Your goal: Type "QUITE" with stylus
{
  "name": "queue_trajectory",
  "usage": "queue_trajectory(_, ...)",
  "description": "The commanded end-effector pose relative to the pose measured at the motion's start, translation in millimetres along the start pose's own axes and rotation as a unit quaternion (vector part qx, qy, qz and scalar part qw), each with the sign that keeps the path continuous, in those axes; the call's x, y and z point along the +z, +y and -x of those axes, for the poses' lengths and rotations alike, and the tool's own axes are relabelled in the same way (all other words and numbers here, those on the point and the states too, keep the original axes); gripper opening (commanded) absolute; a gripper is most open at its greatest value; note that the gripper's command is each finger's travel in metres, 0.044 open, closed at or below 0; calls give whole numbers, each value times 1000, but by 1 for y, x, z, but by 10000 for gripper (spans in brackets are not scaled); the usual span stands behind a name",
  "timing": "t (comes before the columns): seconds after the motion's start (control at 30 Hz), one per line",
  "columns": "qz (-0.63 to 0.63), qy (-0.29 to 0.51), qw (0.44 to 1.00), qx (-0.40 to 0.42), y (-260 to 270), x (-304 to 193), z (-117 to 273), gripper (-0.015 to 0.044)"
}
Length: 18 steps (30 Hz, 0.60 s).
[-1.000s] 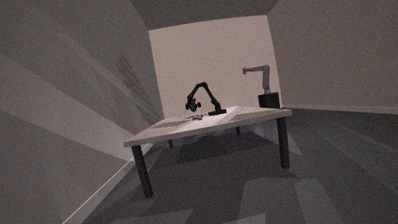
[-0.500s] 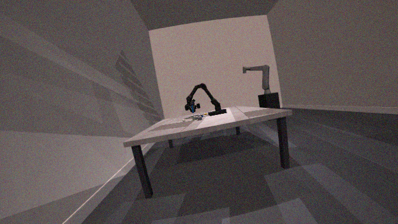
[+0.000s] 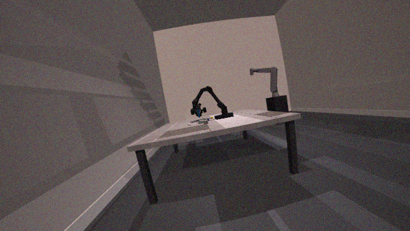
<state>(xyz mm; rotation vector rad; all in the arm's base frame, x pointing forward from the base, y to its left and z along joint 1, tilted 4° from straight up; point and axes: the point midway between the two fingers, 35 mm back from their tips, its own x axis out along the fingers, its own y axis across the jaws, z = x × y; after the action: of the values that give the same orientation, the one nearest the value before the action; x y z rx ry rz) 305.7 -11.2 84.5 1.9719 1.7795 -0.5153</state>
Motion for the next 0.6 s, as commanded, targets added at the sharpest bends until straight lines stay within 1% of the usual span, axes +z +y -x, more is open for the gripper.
queue_trajectory(0.0,2,-2,1000,-2,-1,2,-1,81)
queue_trajectory(0.57,2,-2,1000,-2,-1,8,-4,81)
